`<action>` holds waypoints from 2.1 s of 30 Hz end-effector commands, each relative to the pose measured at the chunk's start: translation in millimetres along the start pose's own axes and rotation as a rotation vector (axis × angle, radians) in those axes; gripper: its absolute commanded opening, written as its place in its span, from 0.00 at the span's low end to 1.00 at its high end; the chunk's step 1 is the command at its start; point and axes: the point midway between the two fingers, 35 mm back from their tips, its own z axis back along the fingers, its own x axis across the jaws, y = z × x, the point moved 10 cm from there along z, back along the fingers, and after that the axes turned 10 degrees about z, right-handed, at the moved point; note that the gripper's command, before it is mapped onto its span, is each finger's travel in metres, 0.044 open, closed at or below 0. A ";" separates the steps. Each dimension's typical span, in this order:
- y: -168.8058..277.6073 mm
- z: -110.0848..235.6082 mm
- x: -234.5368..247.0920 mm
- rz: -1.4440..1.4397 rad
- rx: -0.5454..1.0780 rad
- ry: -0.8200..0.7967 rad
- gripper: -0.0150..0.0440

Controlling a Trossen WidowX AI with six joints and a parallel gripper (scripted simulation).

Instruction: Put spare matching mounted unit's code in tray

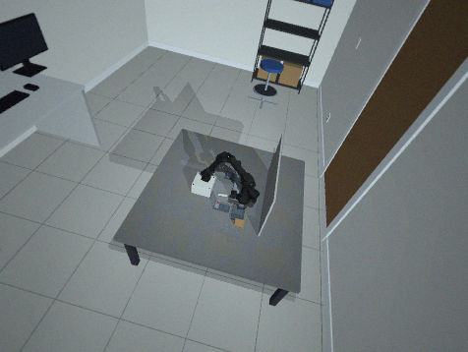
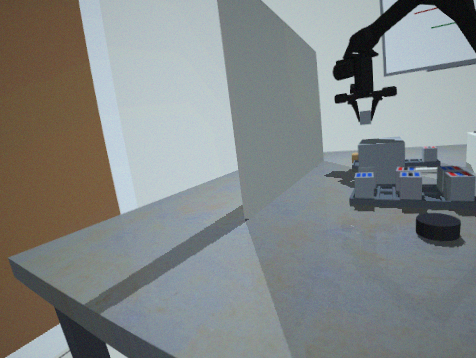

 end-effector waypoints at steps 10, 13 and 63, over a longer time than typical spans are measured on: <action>-0.4 -15.7 0.7 -0.005 0.007 0.003 0.25; -0.7 -18.9 0.9 -0.005 0.007 0.003 0.25; -1.2 -71.9 1.8 -0.005 0.007 0.003 0.25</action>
